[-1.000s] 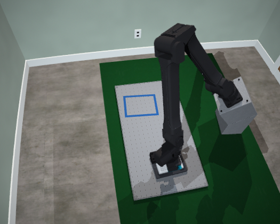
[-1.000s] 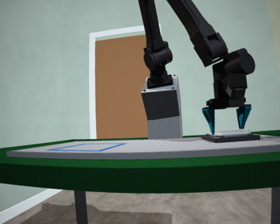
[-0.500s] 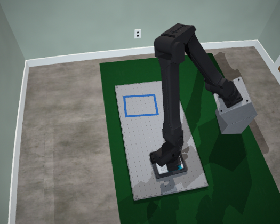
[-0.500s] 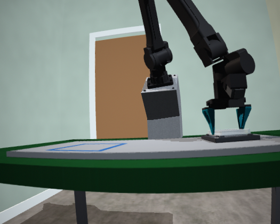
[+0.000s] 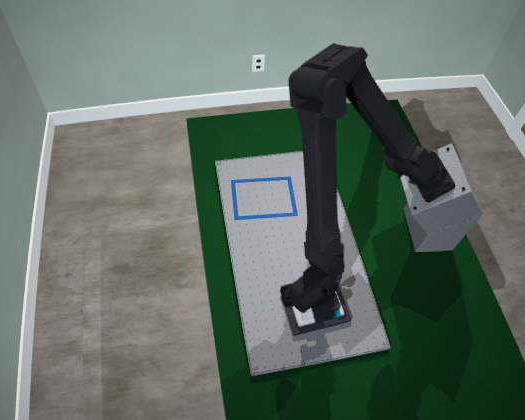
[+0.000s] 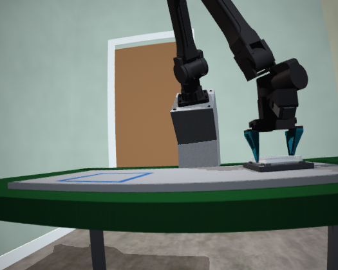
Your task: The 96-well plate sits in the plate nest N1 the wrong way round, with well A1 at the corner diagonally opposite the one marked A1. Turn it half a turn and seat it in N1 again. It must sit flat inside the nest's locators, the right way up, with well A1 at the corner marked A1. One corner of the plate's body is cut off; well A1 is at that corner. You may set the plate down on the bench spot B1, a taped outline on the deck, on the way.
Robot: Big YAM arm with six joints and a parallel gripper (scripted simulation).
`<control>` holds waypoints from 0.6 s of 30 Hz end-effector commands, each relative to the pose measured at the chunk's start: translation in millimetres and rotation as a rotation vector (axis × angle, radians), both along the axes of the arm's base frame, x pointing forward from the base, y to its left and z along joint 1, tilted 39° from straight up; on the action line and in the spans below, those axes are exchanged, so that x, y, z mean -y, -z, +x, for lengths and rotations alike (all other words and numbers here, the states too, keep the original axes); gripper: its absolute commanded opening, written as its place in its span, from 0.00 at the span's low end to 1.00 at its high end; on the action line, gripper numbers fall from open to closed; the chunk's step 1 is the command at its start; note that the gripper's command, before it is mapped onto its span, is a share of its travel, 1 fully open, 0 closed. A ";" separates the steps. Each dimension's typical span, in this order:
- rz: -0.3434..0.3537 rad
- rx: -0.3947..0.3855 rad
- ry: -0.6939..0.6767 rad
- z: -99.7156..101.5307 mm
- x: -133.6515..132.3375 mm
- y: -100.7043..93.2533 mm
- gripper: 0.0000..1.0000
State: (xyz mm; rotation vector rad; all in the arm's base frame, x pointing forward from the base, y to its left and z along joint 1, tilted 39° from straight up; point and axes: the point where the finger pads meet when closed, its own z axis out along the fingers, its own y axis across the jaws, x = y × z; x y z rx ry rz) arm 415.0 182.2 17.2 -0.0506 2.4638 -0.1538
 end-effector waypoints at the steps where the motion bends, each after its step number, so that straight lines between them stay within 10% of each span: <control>1: 0.010 0.016 -0.004 3.9 -3.6 -5.2 0.00; 17: 0.010 0.016 -0.004 3.8 -3.5 -5.1 0.00; 18: 0.010 0.016 -0.004 3.8 -3.5 -5.1 1.00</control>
